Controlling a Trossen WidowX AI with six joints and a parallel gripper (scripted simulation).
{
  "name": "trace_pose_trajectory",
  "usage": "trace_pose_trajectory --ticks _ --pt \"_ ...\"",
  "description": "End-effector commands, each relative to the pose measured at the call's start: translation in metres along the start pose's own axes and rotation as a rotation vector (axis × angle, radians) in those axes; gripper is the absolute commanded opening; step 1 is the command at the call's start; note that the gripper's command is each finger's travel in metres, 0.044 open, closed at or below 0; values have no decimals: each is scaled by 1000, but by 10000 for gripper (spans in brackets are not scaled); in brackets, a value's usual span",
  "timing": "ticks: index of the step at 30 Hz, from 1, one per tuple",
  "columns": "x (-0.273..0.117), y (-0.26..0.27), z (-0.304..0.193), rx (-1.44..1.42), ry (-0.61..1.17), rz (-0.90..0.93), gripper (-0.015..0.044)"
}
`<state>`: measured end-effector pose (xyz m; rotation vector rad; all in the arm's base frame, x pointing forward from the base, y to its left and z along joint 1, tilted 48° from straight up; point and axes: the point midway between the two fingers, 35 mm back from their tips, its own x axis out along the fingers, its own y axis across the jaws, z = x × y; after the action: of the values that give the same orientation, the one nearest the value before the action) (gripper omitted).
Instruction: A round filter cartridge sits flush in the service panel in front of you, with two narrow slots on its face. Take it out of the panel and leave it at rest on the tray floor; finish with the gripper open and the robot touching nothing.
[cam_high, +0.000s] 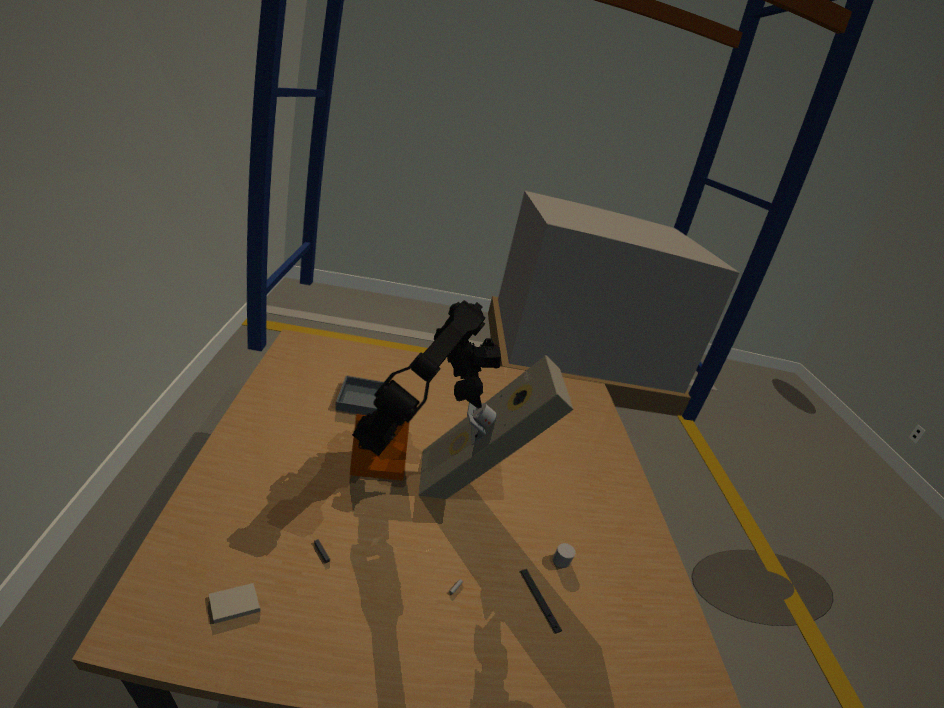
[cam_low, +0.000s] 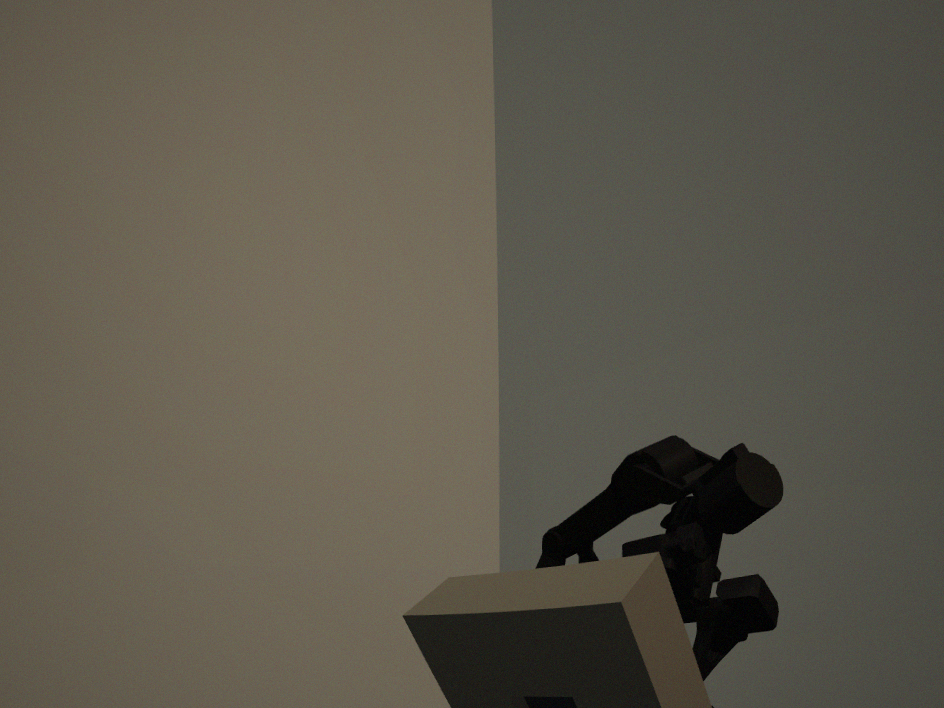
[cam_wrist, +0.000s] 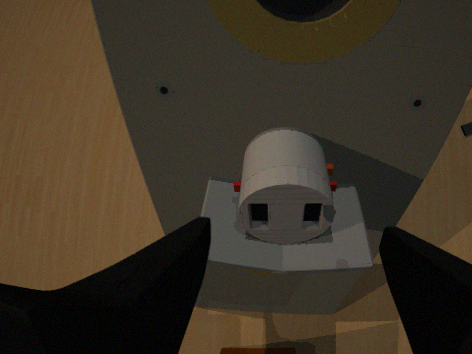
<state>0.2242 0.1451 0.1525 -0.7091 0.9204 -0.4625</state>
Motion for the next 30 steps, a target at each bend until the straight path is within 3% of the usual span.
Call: trace_pose_trajectory --ticks 1,30 --pt "7 0 -3 -5 12 -2 305" --pt "45 0 -2 4 12 1 291"
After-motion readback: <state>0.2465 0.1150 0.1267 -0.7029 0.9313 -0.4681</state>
